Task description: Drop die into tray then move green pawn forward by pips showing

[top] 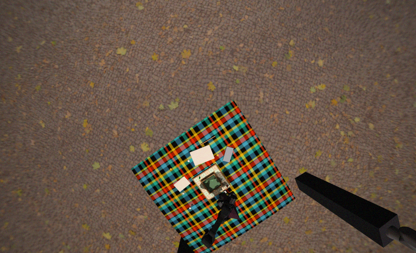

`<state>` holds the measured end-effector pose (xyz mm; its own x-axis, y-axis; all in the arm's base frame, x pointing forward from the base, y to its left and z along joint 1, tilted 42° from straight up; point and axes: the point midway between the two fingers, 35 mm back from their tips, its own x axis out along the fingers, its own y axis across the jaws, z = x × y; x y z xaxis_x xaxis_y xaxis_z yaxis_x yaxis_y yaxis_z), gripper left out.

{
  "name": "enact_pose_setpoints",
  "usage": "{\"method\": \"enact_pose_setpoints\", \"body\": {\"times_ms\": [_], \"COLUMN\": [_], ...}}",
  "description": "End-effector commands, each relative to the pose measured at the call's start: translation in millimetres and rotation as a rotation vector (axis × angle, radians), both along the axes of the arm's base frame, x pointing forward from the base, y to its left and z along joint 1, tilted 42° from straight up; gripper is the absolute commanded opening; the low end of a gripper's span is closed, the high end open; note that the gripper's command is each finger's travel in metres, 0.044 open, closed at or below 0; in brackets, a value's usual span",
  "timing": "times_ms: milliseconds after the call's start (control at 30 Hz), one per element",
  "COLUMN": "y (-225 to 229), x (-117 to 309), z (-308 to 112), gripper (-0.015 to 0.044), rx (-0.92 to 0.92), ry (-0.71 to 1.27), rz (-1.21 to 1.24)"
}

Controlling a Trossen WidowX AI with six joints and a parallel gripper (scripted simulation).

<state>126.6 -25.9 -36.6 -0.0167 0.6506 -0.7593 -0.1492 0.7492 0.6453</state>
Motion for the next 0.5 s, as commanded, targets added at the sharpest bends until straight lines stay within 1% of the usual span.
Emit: {"method": "enact_pose_setpoints", "body": {"times_ms": [0,133,467], "y": [8,16,22], "x": [-4,-4,-4], "z": [-5,-16,-24], "gripper": [0.0275,0.0275,0.0275], "rx": [0.015,0.015,0.015], "ry": [0.011,0.011,0.011], "rz": [-0.003,-0.003,-0.003]}}
